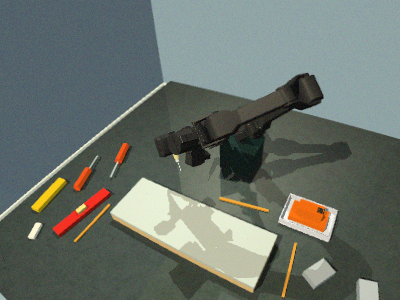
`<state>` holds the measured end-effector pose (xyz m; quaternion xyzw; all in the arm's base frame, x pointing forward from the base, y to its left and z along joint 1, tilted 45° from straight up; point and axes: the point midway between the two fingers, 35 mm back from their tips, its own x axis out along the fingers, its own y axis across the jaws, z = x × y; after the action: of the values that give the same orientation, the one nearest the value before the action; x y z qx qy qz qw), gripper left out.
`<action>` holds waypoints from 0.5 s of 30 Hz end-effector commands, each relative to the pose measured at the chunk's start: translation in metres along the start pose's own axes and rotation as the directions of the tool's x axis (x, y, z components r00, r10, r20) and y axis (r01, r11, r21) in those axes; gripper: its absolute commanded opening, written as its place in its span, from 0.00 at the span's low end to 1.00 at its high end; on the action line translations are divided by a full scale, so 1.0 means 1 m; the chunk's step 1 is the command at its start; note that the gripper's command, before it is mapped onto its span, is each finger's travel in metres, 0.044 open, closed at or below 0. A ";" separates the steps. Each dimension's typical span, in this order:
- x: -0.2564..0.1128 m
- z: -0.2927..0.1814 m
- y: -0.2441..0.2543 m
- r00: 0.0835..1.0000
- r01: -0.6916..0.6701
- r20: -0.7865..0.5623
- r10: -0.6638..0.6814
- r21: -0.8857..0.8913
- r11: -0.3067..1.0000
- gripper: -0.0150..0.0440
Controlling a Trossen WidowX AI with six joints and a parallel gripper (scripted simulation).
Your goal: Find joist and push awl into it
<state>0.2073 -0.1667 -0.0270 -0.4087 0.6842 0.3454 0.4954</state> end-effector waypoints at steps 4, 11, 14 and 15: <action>-0.038 -0.008 -0.033 0.955 0.150 -0.214 -0.205 -0.248 0.957 0.25; -0.049 -0.006 -0.040 0.936 0.173 -0.247 -0.251 -0.298 0.939 0.25; -0.054 0.001 -0.046 0.936 0.174 -0.245 -0.252 -0.300 0.938 0.25; -0.056 0.005 -0.049 0.936 0.174 -0.245 -0.252 -0.300 0.938 0.25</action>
<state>0.2514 -0.1762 0.0190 -0.5872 0.6472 0.3220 0.3644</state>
